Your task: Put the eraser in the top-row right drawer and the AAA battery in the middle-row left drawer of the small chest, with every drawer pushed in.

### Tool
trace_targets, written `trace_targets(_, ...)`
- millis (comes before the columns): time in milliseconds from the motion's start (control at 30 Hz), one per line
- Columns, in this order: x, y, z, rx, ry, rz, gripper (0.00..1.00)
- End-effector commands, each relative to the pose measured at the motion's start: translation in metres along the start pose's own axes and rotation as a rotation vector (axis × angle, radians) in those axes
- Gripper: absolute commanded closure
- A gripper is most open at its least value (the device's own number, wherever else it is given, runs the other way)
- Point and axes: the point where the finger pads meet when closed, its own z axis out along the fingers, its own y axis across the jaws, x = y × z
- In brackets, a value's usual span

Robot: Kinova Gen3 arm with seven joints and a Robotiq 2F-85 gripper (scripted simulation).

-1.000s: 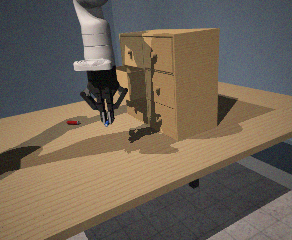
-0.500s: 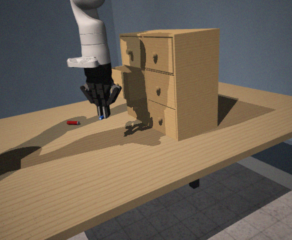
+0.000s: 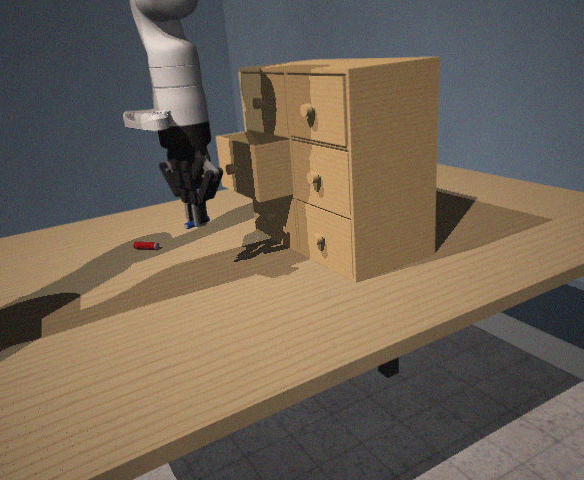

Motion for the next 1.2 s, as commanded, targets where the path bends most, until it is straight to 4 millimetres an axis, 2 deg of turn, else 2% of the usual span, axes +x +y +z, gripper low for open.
trace_targets(0,-0.005,0.012,-0.001,0.004,-0.001,0.015,0.95)
trace_targets(433,-0.012,0.042,-0.001,0.002,-0.005,0.206,0.95)
trace_targets(1167,-0.014,0.053,-0.002,0.001,-0.006,0.274,0.95)
